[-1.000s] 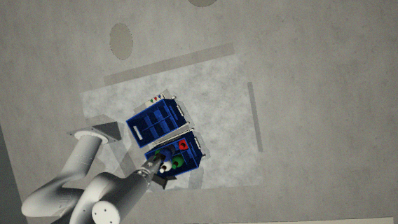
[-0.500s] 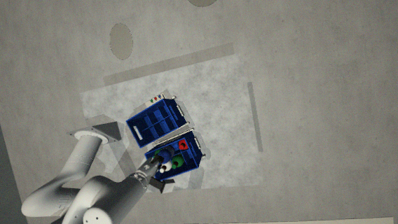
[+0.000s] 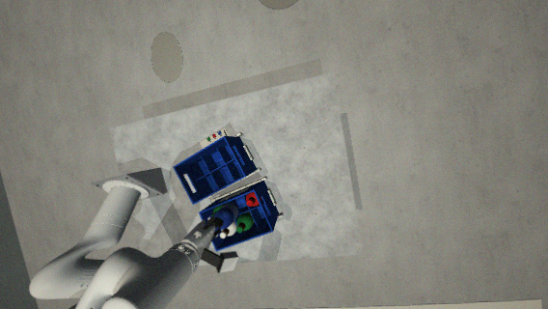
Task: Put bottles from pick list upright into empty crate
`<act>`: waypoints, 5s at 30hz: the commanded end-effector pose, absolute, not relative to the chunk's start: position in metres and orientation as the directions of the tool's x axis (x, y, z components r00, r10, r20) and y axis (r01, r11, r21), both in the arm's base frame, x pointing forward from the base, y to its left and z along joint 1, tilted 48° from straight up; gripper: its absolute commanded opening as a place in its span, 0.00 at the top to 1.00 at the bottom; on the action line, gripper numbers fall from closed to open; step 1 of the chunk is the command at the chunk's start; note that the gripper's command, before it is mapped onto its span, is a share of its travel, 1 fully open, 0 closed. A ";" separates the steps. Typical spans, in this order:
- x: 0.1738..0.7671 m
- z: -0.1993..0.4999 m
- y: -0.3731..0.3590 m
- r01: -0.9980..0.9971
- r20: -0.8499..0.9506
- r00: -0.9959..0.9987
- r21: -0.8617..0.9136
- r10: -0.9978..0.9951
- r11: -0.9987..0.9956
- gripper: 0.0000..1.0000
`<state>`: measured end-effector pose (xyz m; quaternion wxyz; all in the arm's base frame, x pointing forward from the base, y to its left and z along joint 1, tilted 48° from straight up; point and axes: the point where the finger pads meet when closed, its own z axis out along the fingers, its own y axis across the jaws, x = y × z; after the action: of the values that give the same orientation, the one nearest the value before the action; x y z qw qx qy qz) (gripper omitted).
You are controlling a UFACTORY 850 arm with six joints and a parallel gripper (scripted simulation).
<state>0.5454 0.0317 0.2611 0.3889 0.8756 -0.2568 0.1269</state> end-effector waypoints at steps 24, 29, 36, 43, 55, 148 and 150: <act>0.545 0.287 0.060 -0.549 0.423 0.835 0.614 -0.351 -0.567 1.00; 0.545 0.287 0.060 -0.549 0.423 0.835 0.614 -0.351 -0.567 1.00; 0.539 0.283 0.064 -0.549 0.423 0.835 0.614 -0.351 -0.567 1.00; 0.529 0.276 0.070 -0.549 0.423 0.835 0.614 -0.351 -0.567 1.00; 0.514 0.265 0.079 -0.549 0.423 0.835 0.614 -0.351 -0.567 1.00; 0.417 0.198 0.136 -0.549 0.423 0.835 0.614 -0.351 -0.567 1.00; 0.417 0.198 0.136 -0.549 0.423 0.835 0.614 -0.351 -0.567 1.00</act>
<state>0.4168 0.1350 0.1975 0.3888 0.8756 -0.2568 0.1271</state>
